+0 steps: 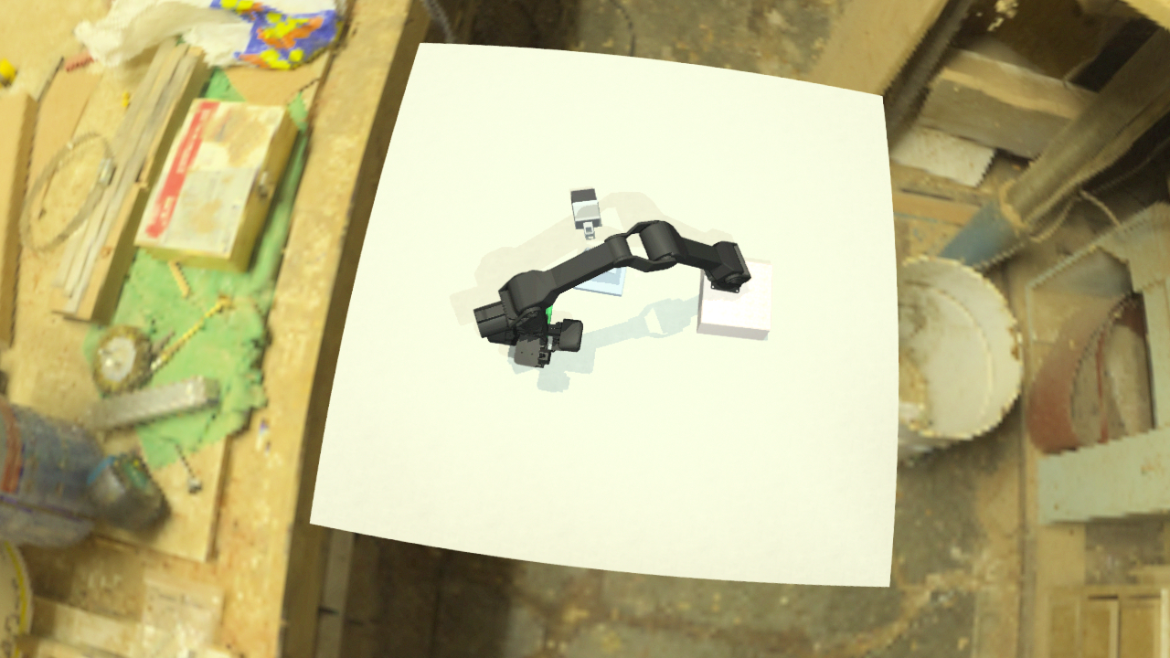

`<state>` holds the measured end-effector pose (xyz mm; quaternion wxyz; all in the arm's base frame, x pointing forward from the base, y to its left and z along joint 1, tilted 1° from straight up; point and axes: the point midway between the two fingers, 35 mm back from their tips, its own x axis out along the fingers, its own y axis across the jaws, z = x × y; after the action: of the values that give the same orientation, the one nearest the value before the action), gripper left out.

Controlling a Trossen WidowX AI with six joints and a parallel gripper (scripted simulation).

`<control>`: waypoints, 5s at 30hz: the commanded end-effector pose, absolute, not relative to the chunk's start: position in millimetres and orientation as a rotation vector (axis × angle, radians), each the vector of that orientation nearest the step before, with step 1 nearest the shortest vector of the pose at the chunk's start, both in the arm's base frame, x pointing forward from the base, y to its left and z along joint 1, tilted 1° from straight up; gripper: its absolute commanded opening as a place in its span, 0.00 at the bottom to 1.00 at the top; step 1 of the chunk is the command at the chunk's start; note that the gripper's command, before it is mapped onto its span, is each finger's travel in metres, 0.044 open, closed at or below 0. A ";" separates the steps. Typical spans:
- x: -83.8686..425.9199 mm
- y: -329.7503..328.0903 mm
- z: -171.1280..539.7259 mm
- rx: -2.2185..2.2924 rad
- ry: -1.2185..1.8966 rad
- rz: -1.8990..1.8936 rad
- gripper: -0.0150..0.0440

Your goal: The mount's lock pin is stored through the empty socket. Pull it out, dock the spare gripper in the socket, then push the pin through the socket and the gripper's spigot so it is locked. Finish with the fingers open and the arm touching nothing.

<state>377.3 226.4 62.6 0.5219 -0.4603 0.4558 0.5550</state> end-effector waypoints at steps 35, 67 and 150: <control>387.8 165.3 31.4 -1.146 1.058 1.275 0.56; 388.5 166.2 -11.8 -1.146 1.058 1.275 0.56; 390.7 106.2 2.8 -1.152 1.068 1.283 0.25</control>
<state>391.9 106.5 8.8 0.5295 -0.4823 0.4468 0.5361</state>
